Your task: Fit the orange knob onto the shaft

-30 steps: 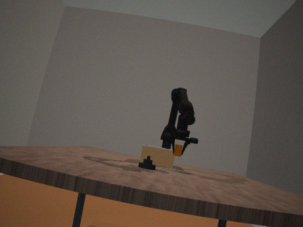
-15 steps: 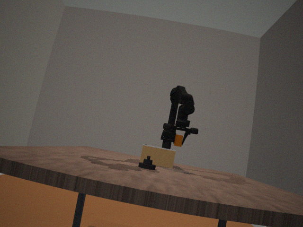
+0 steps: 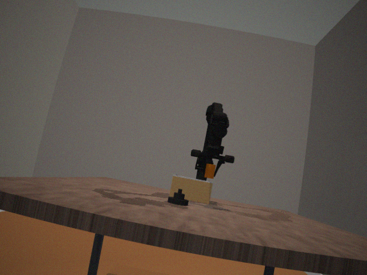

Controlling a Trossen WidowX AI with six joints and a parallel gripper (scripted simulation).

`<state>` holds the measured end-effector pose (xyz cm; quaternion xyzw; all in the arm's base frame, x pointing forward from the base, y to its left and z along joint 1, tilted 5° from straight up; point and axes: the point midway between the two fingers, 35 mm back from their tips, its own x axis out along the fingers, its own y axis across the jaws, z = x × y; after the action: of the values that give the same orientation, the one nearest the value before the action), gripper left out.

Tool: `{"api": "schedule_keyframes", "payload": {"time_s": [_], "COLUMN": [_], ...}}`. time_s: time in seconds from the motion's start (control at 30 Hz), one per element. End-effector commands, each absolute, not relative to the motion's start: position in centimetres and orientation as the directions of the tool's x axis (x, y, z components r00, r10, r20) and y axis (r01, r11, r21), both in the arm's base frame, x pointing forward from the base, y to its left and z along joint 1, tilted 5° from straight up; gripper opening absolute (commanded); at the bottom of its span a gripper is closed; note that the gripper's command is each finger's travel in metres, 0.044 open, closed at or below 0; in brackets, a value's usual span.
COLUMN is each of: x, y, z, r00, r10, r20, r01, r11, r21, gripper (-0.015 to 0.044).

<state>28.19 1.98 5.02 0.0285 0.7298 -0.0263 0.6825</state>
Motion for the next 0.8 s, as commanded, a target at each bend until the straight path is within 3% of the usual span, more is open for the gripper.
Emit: {"api": "schedule_keyframes", "payload": {"time_s": [0.0,0.77], "x": [29.2,32.4], "y": [1.1,-4.7], "z": [4.9,2.7], "r00": [-0.054,-0.051], "r10": [0.003,-0.003], "r20": [-0.999,-0.999], "r01": [0.075,0.075], "r11": [0.997,0.997], "r21": [-0.001,-0.007], "gripper": [0.0000,0.0000]}}
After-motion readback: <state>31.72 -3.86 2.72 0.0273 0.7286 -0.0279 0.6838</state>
